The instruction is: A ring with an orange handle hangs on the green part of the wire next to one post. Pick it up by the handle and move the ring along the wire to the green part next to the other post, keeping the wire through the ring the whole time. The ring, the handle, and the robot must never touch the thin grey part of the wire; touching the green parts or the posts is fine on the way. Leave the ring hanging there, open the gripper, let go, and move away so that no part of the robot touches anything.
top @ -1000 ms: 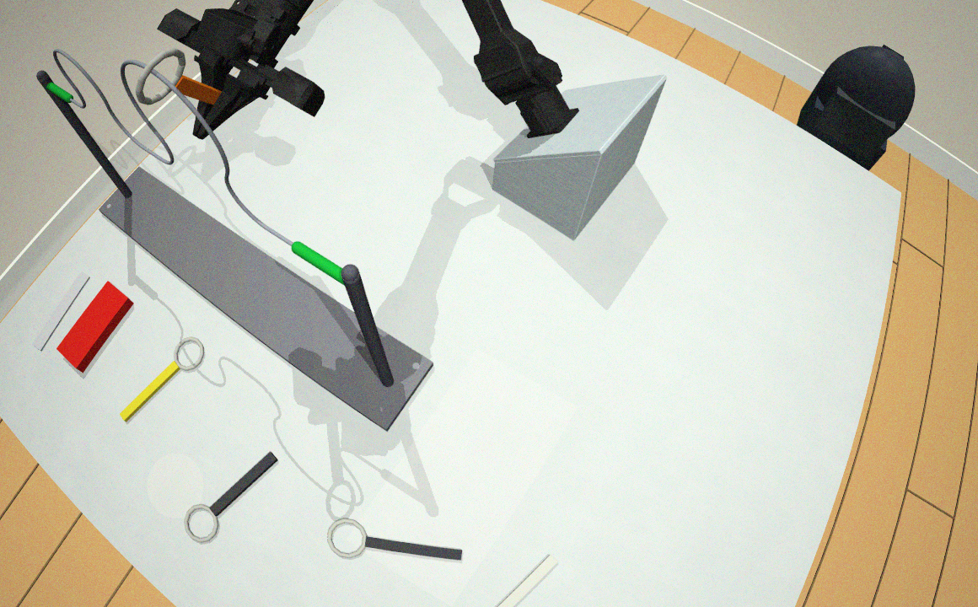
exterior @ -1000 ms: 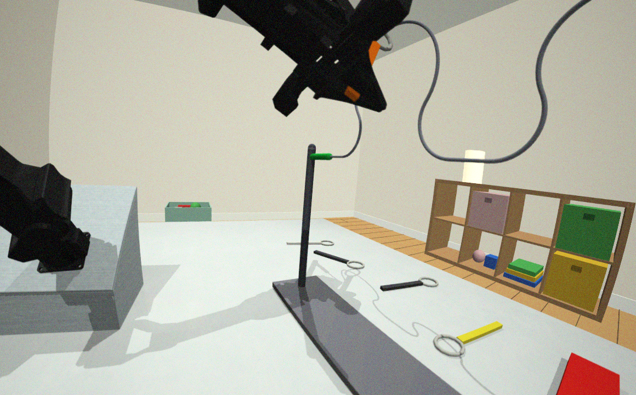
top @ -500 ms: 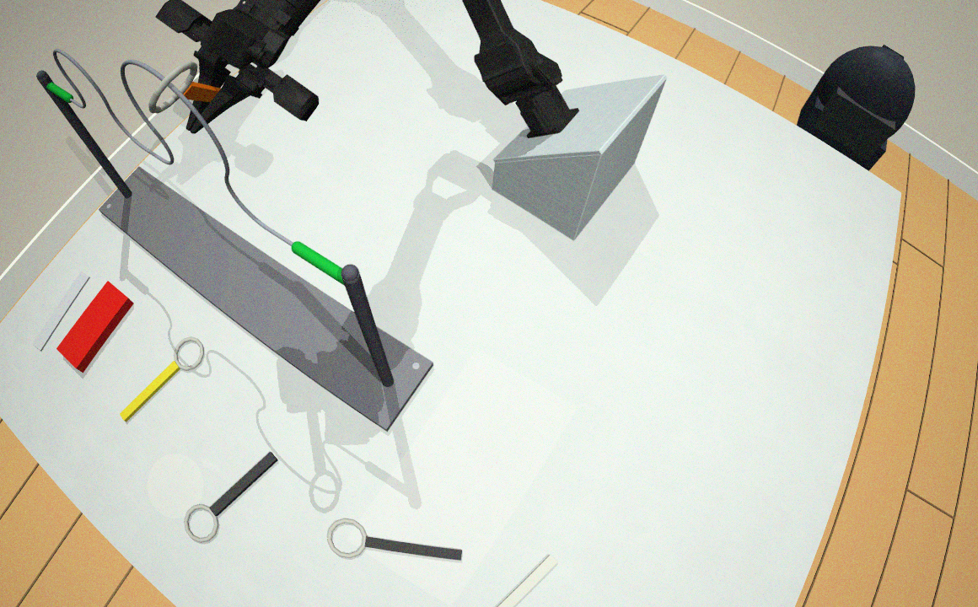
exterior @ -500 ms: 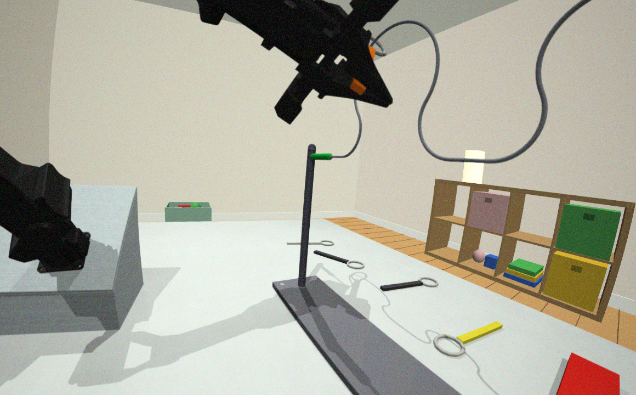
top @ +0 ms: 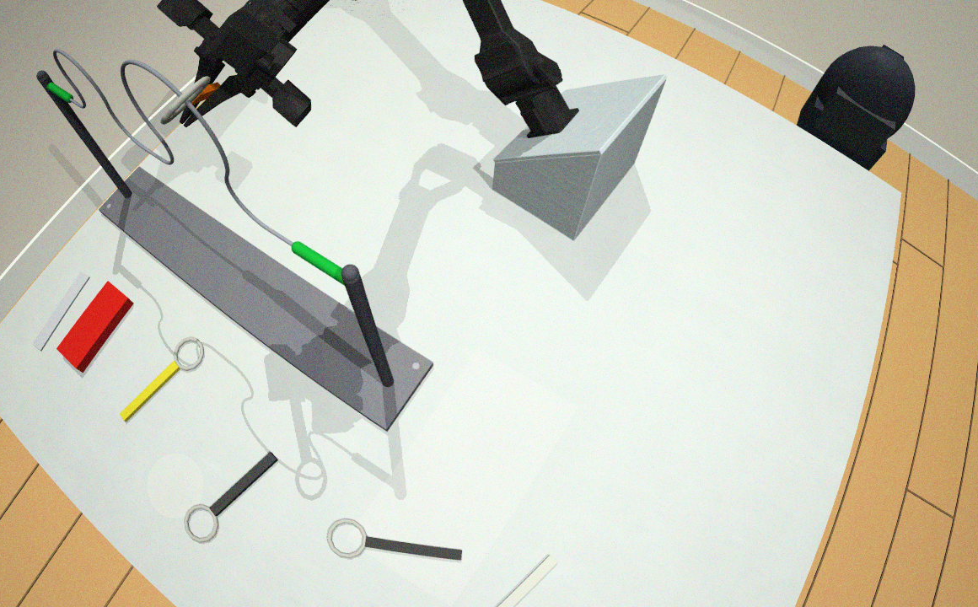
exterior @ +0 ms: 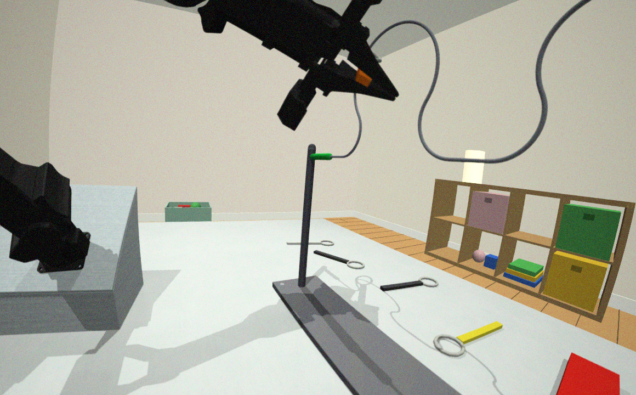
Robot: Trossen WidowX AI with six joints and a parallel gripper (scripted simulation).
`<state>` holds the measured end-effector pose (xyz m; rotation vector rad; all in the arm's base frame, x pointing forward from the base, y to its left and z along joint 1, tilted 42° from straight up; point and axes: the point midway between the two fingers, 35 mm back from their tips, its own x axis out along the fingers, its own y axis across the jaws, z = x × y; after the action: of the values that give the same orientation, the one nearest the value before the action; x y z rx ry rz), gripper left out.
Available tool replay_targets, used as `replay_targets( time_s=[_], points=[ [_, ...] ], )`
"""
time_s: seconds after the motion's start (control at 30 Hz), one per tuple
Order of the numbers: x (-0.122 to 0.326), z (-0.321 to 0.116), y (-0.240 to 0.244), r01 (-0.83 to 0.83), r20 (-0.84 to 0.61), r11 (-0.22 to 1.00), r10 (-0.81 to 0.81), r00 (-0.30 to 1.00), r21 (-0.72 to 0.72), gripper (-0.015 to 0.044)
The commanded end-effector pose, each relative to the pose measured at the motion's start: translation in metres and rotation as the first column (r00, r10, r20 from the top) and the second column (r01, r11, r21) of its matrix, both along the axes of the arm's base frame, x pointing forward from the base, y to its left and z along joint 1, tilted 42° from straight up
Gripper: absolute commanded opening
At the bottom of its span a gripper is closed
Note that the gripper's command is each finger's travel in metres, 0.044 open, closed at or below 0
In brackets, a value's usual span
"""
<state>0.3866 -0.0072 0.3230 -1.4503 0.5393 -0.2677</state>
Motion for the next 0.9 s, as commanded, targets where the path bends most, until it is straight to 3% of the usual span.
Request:
replay_targets(
  time_s=[0.0, 0.87],
  points=[
    [0.0, 0.0, -0.001, 0.001, -0.006, 0.998, -0.002, 1.0, -0.056, -0.015],
    [0.0, 0.013, 0.001, -0.017, -0.015, 0.915, 0.012, 1.0, -0.402, -0.015]
  ],
)
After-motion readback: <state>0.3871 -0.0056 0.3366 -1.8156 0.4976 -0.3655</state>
